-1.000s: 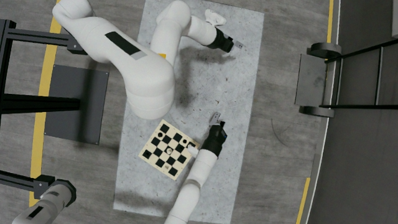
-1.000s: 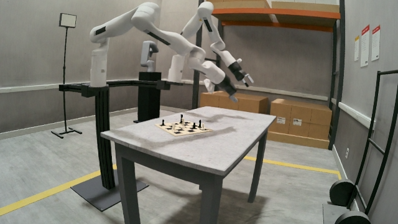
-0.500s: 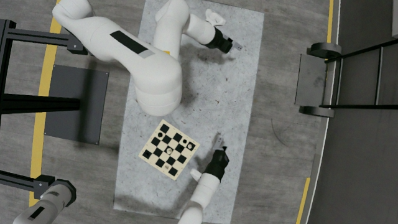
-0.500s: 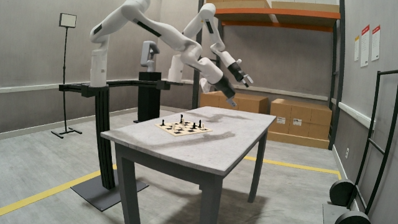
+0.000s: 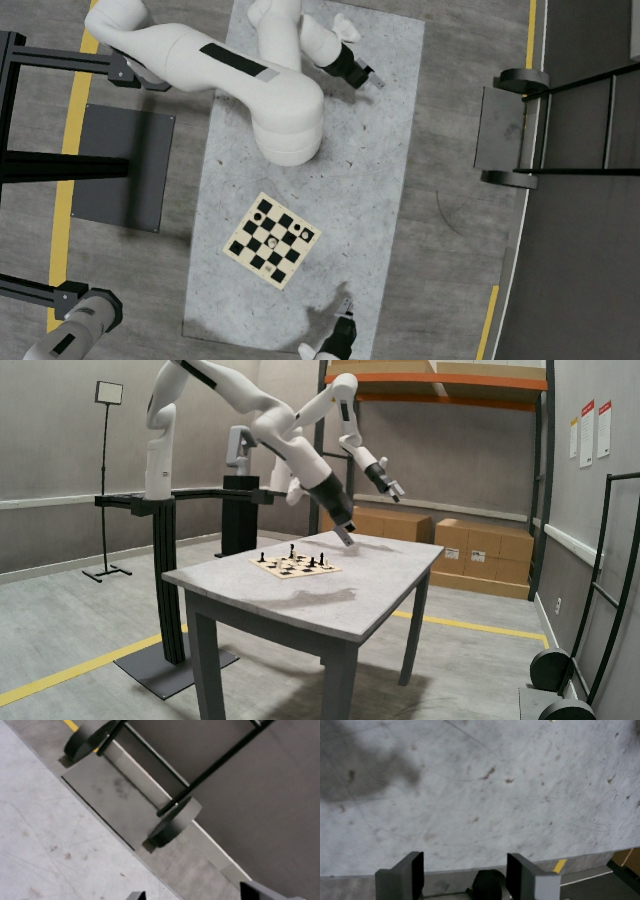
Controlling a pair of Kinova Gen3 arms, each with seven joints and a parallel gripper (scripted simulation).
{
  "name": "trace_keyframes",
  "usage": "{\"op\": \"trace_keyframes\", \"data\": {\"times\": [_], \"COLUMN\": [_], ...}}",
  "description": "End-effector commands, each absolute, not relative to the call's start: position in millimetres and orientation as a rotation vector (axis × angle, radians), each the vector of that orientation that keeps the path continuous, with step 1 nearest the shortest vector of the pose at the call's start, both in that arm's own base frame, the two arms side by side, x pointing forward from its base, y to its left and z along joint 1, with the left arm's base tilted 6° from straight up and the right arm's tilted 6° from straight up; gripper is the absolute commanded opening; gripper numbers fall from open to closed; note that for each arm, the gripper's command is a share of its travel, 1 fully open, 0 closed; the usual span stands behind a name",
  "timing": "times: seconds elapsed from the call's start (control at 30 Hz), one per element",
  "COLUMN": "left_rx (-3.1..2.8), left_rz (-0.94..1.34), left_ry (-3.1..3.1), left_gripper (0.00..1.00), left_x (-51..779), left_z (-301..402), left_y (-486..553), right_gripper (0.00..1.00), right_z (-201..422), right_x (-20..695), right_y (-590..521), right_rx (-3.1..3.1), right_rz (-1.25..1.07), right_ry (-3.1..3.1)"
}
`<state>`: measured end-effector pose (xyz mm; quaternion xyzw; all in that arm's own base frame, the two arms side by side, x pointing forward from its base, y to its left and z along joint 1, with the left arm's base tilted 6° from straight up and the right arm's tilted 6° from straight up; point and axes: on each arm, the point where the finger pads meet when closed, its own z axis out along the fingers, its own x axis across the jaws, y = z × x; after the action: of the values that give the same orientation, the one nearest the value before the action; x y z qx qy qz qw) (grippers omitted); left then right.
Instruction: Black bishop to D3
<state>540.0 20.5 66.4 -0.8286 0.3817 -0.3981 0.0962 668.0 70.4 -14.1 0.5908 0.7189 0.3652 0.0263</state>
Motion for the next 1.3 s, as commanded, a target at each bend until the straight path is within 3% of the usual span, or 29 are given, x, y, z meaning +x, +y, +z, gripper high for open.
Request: {"op": "trace_keyframes", "data": {"times": [0.0,0.33,0.9,1.27], "left_rx": [-2.388,-2.195,-1.749,-1.246], "left_rz": [-1.225,-1.302,-1.36,-1.351], "left_ry": [1.284,1.657,2.245,2.682], "left_gripper": [1.0,1.0,1.0,1.0], "left_x": [539.7,535.6,530.7,526.4], "left_z": [63.4,53.8,35.6,20.3], "left_y": [13.7,-5.1,-34.3,-60.2], "right_gripper": [1.0,1.0,1.0,1.0], "right_z": [-5.7,9.0,58.3,110.8], "right_x": [656.3,613.2,453.8,285.7], "right_y": [1.9,-124.2,-338.3,-435.9], "right_rx": [1.918,2.127,2.546,2.817], "right_rz": [1.036,0.855,0.508,0.282], "right_ry": [2.163,2.005,1.537,1.048]}}
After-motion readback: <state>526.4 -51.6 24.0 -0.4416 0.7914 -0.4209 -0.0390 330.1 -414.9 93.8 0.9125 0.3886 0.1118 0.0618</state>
